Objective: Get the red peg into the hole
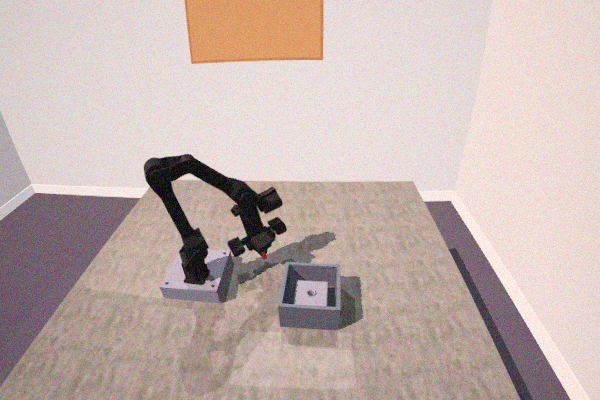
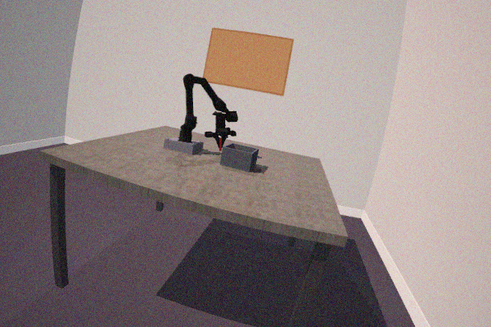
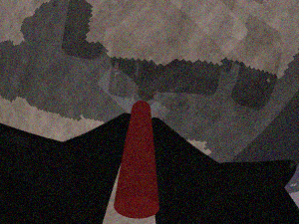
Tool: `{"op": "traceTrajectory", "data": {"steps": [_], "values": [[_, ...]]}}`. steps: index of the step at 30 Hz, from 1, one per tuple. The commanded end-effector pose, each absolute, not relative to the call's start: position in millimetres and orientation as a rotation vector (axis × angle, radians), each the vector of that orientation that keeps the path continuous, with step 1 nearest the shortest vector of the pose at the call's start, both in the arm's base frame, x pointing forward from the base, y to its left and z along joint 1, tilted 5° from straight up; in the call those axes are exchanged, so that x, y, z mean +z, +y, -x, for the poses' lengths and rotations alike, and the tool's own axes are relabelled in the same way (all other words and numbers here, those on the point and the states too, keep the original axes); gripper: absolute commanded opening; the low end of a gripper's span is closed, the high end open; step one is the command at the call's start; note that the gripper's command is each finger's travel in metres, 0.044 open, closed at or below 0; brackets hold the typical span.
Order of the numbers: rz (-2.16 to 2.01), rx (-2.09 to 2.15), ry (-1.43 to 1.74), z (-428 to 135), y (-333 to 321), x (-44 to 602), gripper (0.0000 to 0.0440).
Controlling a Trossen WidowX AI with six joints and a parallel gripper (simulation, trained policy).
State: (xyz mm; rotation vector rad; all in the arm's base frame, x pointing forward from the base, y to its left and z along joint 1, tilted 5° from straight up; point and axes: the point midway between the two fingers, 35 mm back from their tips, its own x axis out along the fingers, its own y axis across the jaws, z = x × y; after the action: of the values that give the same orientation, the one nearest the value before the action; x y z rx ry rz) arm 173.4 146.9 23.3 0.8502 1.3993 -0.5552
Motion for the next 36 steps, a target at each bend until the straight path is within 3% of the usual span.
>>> {"op": "traceTrajectory", "data": {"steps": [1,16,36], "values": [[-0.832,-0.519,1.355,-187,146,40,0.0000],[-0.791,-0.493,1.194,-243,122,105,0.0000],[-0.827,-0.630,1.078,-301,50,115,0.0000]]}}
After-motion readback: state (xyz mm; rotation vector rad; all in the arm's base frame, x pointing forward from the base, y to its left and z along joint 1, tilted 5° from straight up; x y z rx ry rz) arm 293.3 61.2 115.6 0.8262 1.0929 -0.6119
